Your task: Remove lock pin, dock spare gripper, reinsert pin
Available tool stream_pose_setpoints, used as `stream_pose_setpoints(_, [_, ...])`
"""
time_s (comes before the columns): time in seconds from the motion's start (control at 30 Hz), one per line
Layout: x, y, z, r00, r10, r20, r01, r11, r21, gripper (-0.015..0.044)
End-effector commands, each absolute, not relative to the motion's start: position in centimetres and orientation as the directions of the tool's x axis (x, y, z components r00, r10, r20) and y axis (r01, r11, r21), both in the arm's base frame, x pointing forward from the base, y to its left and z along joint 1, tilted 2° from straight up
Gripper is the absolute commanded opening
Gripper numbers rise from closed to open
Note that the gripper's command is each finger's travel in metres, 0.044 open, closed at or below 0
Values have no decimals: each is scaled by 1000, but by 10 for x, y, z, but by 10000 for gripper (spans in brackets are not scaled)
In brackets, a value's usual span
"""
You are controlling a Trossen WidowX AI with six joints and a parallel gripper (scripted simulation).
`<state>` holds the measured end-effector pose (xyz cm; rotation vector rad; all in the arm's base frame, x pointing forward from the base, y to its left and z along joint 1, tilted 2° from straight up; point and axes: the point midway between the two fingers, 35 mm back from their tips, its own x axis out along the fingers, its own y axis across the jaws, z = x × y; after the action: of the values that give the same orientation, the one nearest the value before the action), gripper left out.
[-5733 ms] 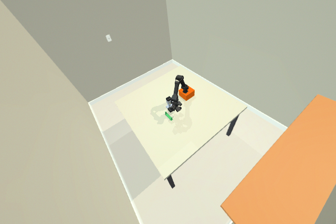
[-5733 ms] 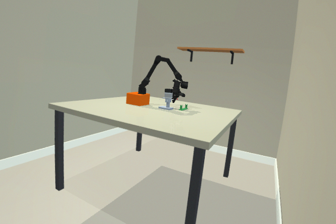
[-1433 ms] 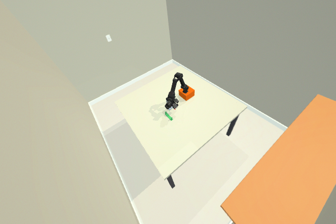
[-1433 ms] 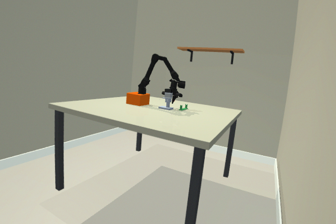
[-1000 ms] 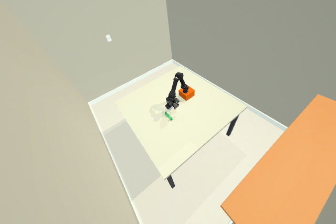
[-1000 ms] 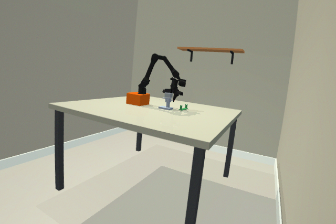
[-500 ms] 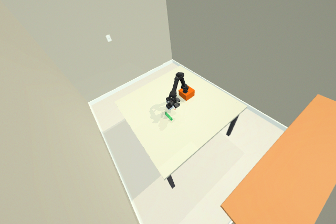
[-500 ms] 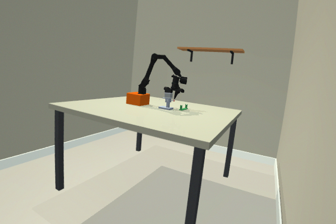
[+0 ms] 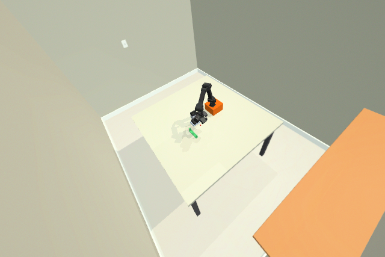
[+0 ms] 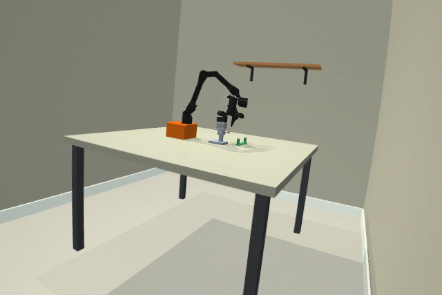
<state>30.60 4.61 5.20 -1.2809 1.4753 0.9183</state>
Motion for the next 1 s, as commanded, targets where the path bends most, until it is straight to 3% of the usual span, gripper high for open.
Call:
stream_pose_setpoints(0.0, [307, 53, 60, -7, -275, -961, -984, 173, -42, 200])
stream_pose_setpoints(0.1, [308, 57, 65, -7, -276, -961, -985, 169, -42, 200])
stream_pose_setpoints(0.4, [307, 52, 59, -6, -277, -961, -985, 167, -42, 436])
stream_pose_setpoints(0.97, [307, 52, 59, -6, -277, -961, -985, 167, -42, 440])
